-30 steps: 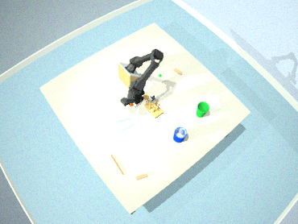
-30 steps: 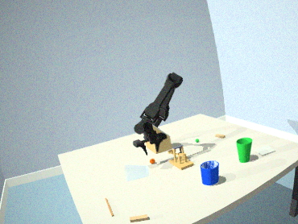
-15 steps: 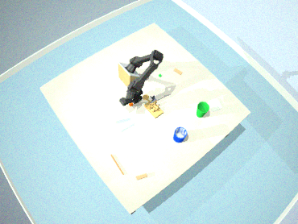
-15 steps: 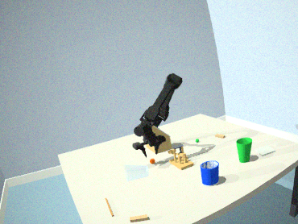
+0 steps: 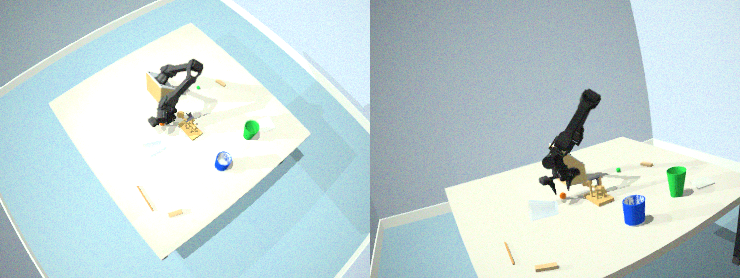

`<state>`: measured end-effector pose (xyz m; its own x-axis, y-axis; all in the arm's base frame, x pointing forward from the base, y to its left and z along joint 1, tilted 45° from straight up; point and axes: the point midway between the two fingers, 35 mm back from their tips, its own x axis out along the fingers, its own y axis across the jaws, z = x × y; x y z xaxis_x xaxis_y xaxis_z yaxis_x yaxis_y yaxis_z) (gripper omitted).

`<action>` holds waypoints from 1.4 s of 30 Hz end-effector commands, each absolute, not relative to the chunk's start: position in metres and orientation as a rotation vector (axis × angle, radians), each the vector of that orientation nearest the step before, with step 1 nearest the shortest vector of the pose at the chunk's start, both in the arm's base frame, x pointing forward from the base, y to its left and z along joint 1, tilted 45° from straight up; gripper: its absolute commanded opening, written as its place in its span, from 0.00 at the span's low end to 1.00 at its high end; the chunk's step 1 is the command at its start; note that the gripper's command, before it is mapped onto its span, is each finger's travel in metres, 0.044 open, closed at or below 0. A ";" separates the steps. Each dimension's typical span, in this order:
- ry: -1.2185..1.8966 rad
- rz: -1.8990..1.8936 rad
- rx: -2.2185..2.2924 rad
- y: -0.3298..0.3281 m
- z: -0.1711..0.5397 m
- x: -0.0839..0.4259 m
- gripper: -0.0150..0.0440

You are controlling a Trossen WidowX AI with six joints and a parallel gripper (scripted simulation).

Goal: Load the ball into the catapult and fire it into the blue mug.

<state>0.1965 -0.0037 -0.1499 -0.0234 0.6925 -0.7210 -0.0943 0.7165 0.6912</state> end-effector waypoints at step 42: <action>1.483 0.667 0.528 -0.052 -0.109 0.203 0.25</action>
